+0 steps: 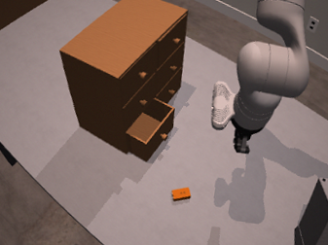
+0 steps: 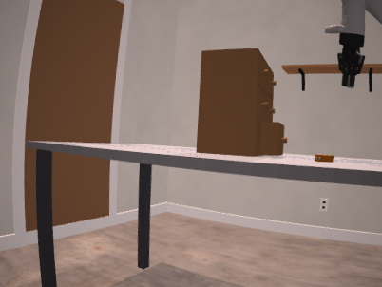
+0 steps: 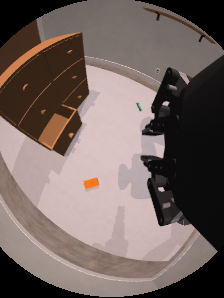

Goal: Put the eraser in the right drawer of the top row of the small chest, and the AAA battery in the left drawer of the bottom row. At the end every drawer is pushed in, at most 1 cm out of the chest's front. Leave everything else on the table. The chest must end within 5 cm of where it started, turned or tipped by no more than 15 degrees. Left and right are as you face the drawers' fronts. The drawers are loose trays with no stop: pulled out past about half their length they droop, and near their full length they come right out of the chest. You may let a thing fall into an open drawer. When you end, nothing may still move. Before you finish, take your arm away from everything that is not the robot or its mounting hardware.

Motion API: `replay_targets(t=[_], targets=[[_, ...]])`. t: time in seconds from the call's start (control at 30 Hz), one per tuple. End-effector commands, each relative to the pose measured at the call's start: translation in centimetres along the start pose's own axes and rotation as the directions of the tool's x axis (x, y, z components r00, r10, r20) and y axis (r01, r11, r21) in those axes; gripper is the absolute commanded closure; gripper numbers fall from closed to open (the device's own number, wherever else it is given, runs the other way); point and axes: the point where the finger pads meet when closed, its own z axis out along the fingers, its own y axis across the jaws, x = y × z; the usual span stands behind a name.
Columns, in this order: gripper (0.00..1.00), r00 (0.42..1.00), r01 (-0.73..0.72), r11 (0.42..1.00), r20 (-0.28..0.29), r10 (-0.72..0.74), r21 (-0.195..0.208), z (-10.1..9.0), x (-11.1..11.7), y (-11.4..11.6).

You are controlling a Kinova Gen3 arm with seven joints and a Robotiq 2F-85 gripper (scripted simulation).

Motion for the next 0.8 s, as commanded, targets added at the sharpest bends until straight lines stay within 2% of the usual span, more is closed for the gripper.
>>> replay_targets(t=[0.0,0.1,0.17,0.2,0.3,0.77], targets=[[0.67,0.977,-0.214,0.961,0.033,0.212,0.173,0.06,-0.13,0.5],[0.67,0.962,-0.273,0.937,0.05,0.269,0.218,0.06,-0.13,0.5],[0.67,0.962,-0.273,0.937,0.05,0.269,0.218,0.06,-0.13,0.5],[0.67,0.945,-0.327,0.909,0.068,0.32,0.26,0.06,-0.13,0.5],[0.67,0.924,-0.381,0.878,0.086,0.372,0.291,0.18,-0.21,0.87],[0.67,0.923,-0.383,0.875,0.09,0.374,0.295,0.2,-0.12,0.69]])
